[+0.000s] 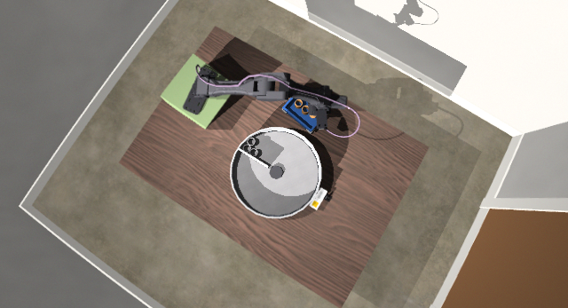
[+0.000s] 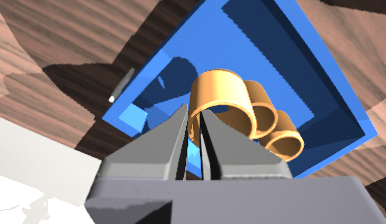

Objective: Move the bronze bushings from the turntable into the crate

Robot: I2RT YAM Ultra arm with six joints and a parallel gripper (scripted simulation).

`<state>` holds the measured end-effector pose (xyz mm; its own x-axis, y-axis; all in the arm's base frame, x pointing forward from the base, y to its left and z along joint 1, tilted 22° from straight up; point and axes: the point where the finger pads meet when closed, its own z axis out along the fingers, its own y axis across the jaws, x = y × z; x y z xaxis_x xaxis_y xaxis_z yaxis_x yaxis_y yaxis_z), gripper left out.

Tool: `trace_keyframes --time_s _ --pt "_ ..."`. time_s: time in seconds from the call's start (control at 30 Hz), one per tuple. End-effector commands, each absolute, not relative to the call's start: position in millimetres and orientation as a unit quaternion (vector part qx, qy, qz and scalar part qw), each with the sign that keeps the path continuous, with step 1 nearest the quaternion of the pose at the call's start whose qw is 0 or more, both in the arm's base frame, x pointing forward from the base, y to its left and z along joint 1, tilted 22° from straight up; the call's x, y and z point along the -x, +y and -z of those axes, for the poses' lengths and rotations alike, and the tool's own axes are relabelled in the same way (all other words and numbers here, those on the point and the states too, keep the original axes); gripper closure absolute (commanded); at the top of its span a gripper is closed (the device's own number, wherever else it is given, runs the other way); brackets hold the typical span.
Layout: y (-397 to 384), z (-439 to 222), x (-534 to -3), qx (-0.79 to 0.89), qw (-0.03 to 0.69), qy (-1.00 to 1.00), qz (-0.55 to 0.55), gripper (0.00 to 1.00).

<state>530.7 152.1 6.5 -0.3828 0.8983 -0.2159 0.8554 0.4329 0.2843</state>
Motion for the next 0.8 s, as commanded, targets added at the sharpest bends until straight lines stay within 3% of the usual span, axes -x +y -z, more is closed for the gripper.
trace_keyframes --time_s 0.0,0.77 --pt "151.4 -39.7 -544.9 -0.527 0.199 0.821 -0.087 1.00" --pt "150.5 -38.7 -542.5 -0.528 0.196 0.822 -0.083 1.00"
